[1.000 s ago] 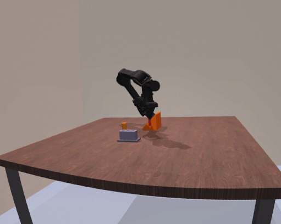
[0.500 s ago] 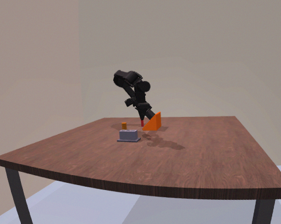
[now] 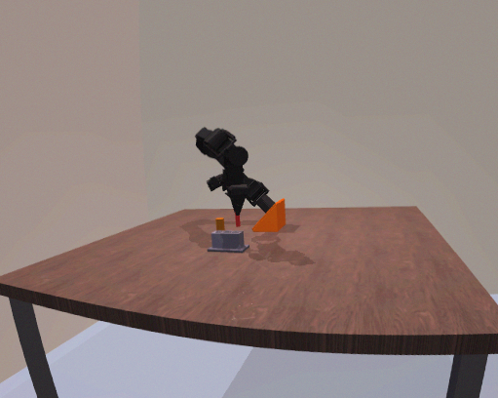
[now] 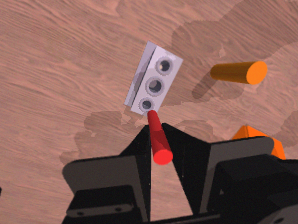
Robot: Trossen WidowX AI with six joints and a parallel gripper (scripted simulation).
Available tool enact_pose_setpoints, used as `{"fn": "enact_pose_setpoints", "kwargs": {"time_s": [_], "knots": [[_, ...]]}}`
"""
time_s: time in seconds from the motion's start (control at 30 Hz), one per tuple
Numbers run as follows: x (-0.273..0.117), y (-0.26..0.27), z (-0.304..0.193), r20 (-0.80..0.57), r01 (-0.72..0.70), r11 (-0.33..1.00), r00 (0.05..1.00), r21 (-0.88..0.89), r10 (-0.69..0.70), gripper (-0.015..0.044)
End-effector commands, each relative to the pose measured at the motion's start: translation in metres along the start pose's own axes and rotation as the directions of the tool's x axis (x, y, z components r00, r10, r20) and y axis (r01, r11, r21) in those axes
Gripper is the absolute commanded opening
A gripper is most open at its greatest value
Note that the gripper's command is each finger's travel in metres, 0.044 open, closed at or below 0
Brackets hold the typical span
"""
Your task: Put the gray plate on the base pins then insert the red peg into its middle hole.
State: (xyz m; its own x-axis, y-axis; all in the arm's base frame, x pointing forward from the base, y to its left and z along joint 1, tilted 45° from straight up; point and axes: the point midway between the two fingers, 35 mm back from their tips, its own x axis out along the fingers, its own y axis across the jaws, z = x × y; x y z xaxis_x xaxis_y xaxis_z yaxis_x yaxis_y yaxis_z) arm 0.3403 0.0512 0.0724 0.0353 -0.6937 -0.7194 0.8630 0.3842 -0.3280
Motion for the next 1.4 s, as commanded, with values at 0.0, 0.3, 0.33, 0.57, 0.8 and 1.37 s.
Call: {"fn": "enact_pose_setpoints", "kwargs": {"time_s": [0.0, 0.3, 0.33, 0.57, 0.8, 1.37], "knots": [[0.0, -0.002, 0.013, 0.006, 0.0, 1.0, 1.0, 0.004, 0.0, 0.0], [0.001, -0.01, 0.036, 0.014, 0.008, 1.0, 1.0, 0.007, -0.008, 0.0], [0.001, -0.01, 0.037, 0.014, 0.008, 1.0, 1.0, 0.007, -0.008, 0.0], [0.001, -0.009, 0.034, 0.014, 0.008, 1.0, 1.0, 0.007, -0.008, 0.0], [0.001, -0.01, 0.035, 0.014, 0.008, 1.0, 1.0, 0.007, -0.008, 0.0], [0.001, -0.009, 0.035, 0.011, 0.008, 1.0, 1.0, 0.01, -0.008, 0.0]]}}
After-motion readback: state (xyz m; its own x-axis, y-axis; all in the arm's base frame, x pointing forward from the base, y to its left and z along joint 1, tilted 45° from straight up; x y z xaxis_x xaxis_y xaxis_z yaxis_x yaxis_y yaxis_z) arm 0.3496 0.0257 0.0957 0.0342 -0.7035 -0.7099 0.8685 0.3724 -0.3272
